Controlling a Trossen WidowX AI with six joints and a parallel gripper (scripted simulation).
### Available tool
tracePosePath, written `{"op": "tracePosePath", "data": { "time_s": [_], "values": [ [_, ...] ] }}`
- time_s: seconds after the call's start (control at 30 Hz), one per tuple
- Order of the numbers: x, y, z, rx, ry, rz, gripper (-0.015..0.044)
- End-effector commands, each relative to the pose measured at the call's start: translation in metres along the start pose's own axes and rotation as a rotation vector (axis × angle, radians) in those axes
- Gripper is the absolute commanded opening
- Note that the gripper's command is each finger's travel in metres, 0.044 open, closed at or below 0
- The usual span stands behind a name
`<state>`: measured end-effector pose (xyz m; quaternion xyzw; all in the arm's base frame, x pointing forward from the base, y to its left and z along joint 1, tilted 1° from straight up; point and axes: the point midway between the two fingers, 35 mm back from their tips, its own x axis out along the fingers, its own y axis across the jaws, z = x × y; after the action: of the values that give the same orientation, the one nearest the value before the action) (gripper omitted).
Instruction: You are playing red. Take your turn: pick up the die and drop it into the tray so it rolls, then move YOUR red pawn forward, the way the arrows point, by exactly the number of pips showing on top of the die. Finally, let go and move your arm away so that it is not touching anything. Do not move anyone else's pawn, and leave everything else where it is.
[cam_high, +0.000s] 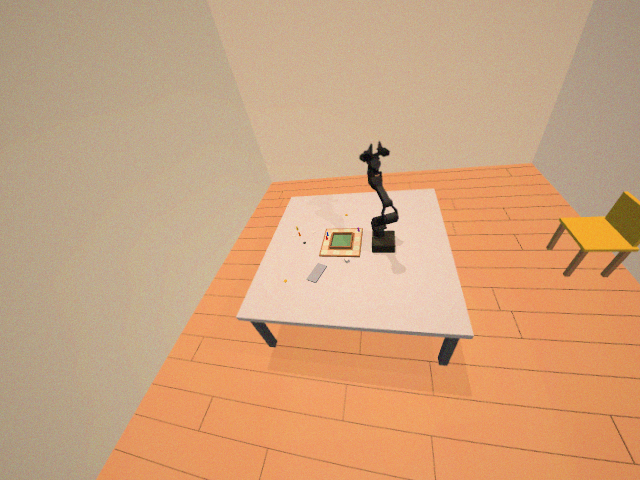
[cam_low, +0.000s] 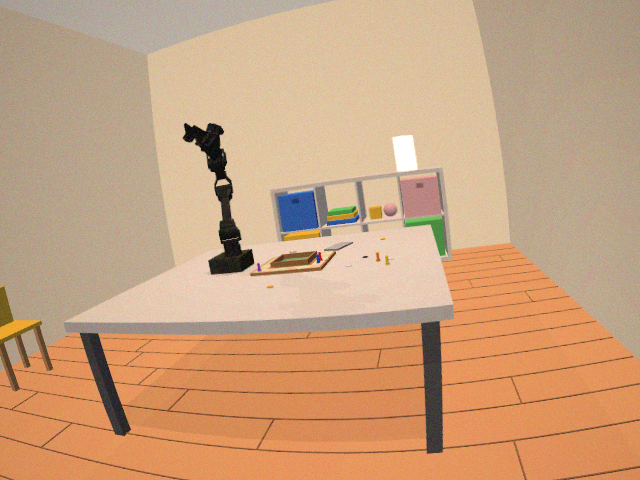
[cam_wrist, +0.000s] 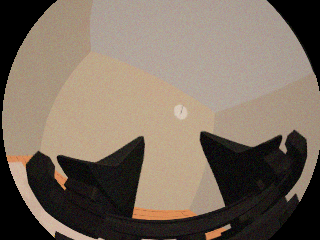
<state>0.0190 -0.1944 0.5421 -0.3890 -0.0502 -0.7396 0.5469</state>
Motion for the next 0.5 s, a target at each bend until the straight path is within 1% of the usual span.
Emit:
{"op": "tracePosePath", "data": {
  "time_s": [0.0, 0.1, 0.2, 0.33, 0.47],
  "values": [
    [0.0, 0.07, -0.008, 0.088, 0.032, 0.238, 0.0275],
    [-0.009, 0.119, -0.008, 0.137, 0.056, 0.406, 0.0275],
    [-0.027, 0.166, -0.005, 0.173, 0.074, 0.576, 0.0275],
    [-0.065, 0.221, 0.003, 0.199, 0.08, 0.805, 0.0275],
    [-0.112, 0.267, 0.014, 0.21, 0.081, 1.025, 0.0275]
  ]
}}
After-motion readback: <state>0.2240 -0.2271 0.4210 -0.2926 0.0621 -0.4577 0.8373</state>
